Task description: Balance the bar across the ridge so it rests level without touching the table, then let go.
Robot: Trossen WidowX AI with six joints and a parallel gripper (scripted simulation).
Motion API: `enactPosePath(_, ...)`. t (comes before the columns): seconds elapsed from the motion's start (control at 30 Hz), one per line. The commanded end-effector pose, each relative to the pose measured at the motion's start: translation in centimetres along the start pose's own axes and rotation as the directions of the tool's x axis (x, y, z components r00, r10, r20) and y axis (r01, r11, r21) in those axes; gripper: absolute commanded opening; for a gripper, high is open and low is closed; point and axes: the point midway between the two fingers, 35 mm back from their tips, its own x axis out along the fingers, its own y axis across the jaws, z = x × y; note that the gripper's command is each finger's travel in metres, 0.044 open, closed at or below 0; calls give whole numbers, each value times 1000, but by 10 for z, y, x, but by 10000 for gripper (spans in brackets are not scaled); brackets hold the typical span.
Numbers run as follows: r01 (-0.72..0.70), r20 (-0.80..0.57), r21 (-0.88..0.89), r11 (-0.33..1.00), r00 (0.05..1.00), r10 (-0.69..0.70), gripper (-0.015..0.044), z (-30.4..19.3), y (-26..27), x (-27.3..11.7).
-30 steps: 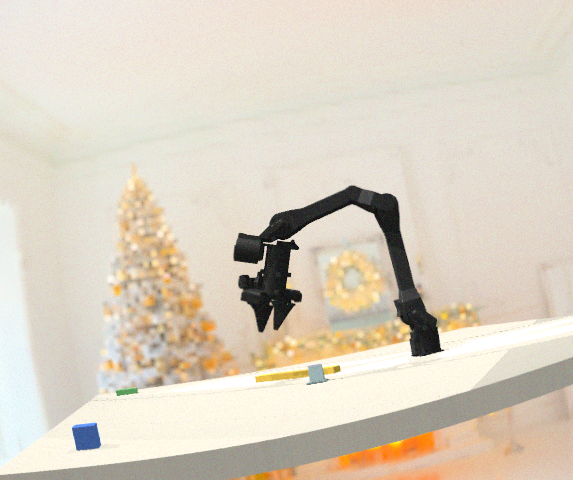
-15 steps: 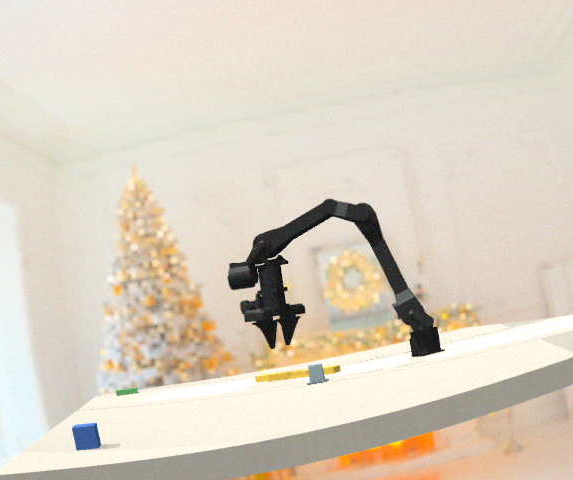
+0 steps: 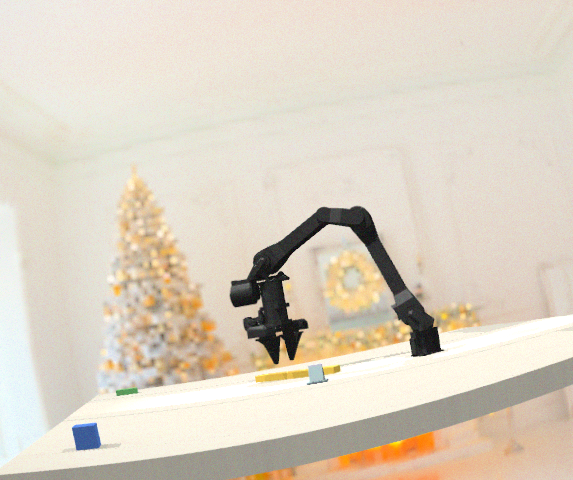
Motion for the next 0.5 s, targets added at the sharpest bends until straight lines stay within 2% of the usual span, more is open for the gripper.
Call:
enactPosePath(0.0,-3,-8,-6,1000,1000,3,315,-2,0,11)
enactPosePath(0.47,-3,-8,-6,1000,1000,3,315,-2,0,28)
